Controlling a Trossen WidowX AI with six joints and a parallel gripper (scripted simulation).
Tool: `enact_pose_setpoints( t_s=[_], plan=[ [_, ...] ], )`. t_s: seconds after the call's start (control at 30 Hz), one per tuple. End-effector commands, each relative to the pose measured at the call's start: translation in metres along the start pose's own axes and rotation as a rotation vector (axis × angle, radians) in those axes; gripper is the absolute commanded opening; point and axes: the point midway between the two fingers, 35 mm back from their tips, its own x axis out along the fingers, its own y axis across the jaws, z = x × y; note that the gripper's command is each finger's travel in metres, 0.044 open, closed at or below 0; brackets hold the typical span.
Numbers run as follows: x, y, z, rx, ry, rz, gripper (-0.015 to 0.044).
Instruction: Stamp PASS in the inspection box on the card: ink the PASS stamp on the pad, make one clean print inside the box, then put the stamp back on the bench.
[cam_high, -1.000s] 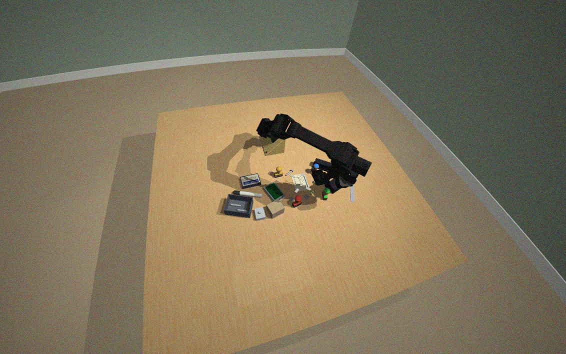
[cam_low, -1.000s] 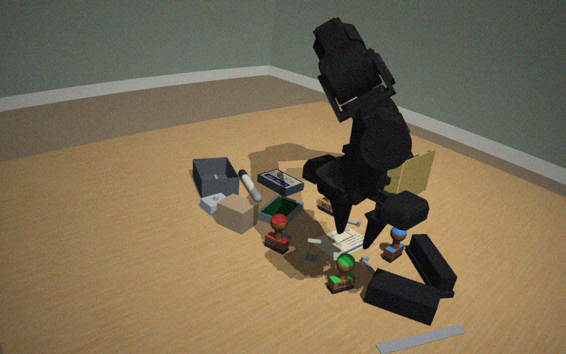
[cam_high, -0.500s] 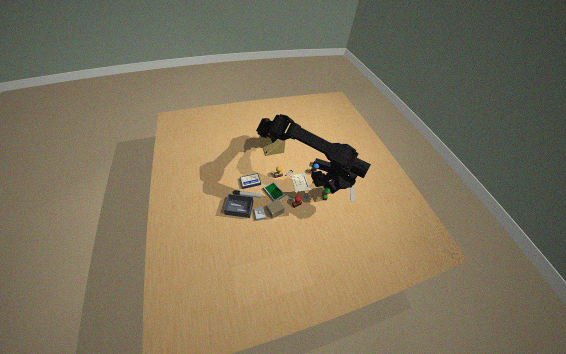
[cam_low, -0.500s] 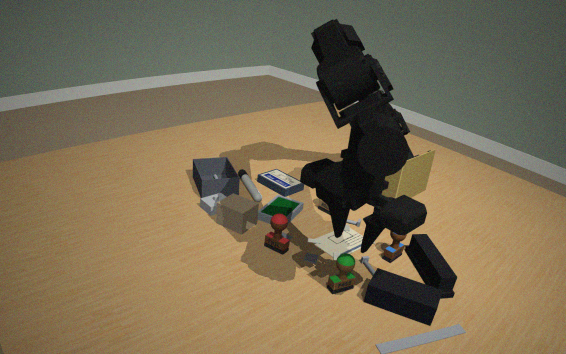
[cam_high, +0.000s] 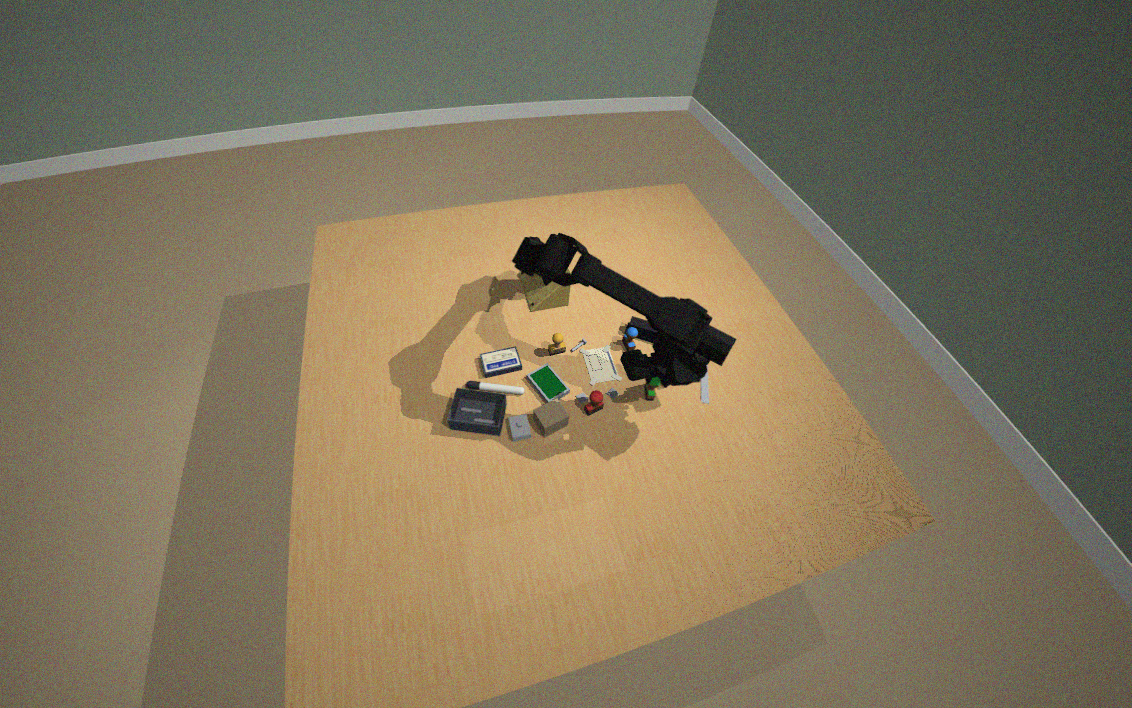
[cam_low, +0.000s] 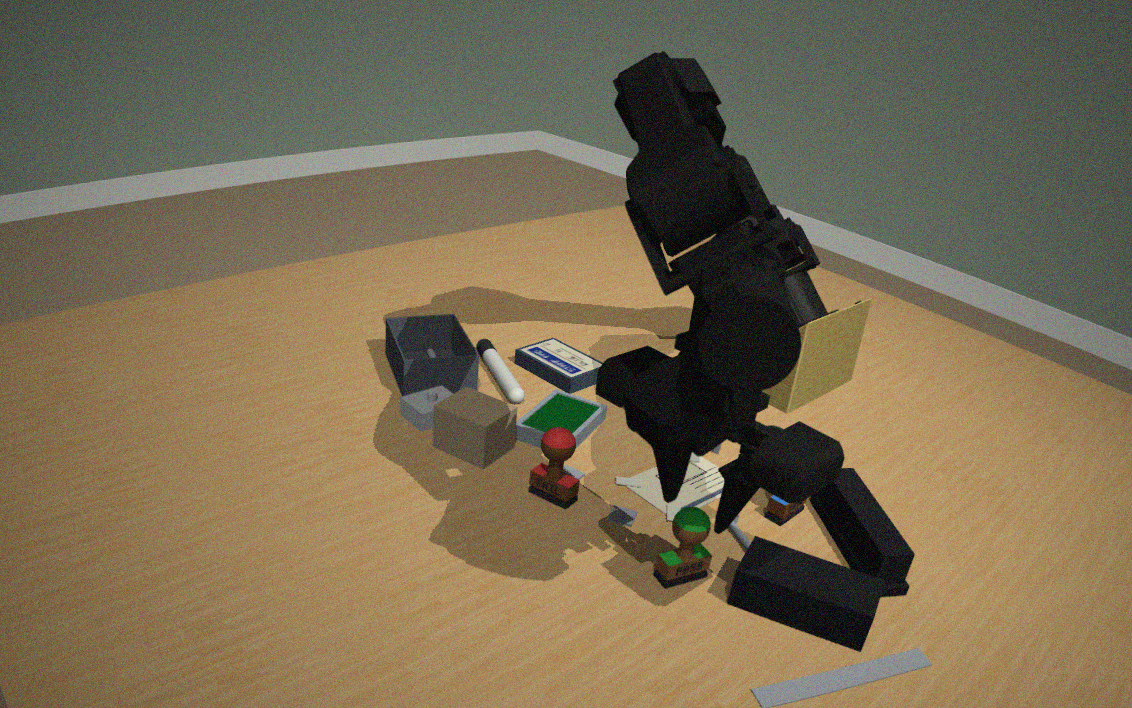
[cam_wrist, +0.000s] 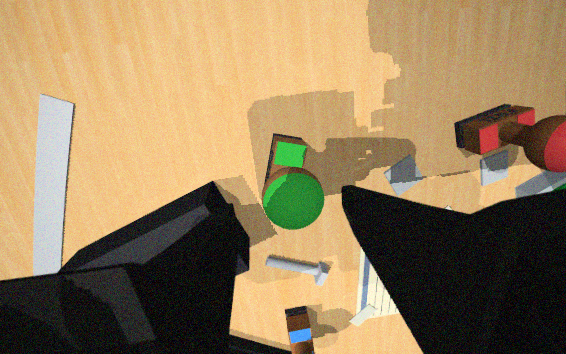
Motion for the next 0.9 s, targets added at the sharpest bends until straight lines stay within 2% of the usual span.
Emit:
enact_pose_setpoints(
  t_s=[0.0, 0.87],
  plan=[
    [0.010, -0.001, -0.001, -0.006, 0.004, -0.006, 0.0229],
    [0.044, -0.004, -0.004, -0.006, 0.004, -0.009, 0.0229]
  ],
)
